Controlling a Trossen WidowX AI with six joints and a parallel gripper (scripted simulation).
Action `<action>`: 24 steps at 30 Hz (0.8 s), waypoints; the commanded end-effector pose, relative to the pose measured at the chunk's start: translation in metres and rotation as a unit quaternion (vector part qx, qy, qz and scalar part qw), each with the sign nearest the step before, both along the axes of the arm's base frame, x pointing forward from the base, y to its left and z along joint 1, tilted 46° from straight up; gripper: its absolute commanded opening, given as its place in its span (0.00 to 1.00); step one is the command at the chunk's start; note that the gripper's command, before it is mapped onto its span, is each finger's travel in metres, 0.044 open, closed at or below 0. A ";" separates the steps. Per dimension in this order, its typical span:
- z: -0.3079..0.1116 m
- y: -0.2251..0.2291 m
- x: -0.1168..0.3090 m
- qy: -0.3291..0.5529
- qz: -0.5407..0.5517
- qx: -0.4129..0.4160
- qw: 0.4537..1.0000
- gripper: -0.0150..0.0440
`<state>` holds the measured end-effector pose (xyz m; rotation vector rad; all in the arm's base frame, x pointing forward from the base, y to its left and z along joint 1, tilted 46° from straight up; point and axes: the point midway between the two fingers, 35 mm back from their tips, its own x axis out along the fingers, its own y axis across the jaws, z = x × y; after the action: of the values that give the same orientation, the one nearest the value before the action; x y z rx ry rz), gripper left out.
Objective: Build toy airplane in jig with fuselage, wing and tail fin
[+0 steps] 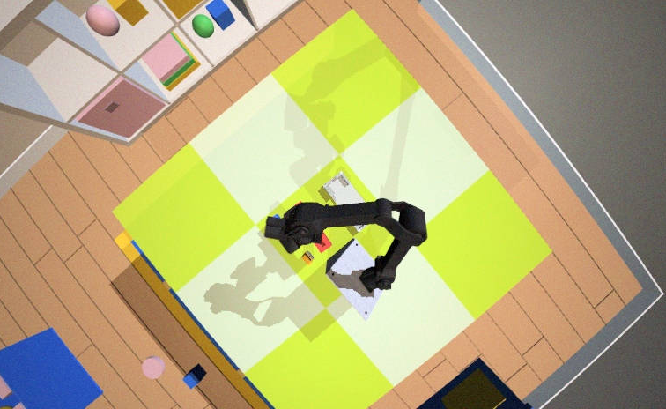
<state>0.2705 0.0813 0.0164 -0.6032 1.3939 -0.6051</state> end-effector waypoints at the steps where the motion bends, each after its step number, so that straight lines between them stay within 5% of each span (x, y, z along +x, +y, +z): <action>1: 0.013 0.010 -0.004 -0.002 -0.002 0.003 1.000 0.25; 24: 0.040 -0.042 0.001 0.007 0.007 0.011 1.000 0.25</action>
<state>0.2704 0.0488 0.0496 -0.5969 1.4164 -0.5820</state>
